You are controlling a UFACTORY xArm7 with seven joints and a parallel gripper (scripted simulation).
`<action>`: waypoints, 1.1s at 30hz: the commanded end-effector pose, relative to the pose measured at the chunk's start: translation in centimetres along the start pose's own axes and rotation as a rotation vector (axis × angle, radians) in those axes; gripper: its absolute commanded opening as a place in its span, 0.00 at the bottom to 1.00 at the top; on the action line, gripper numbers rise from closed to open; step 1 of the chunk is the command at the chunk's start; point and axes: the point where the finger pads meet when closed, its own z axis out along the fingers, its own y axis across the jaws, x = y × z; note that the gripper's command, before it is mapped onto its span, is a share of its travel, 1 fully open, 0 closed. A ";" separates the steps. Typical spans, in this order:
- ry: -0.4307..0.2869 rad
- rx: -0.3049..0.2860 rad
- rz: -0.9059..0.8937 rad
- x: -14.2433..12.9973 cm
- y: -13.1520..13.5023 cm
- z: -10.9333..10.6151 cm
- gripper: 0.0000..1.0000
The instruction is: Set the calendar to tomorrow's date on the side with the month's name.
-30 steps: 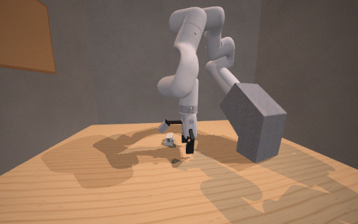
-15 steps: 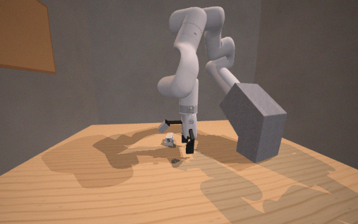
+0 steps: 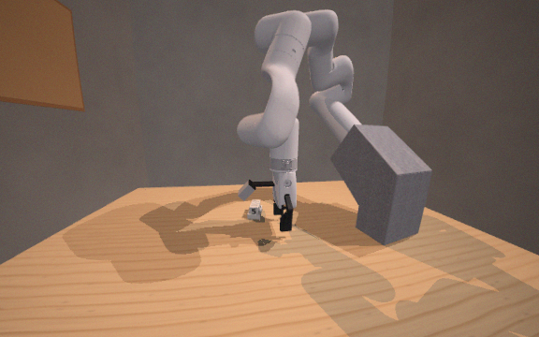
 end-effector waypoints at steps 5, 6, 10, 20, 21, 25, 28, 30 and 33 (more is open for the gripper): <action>0.002 0.002 0.000 0.1 -0.1 -0.1 1.00; 0.002 0.002 0.000 0.1 -0.1 -0.1 1.00; 0.002 0.002 0.000 0.1 -0.1 -0.1 1.00; 0.002 0.002 0.000 0.1 -0.1 -0.1 1.00; 0.002 0.002 0.000 0.1 -0.1 -0.1 1.00; 0.002 0.002 0.000 0.1 -0.1 -0.1 1.00; 0.002 0.002 0.000 0.1 -0.1 -0.1 1.00; 0.002 0.002 0.000 0.1 -0.1 -0.4 1.00; 0.002 0.002 0.000 0.1 -0.1 -1.1 1.00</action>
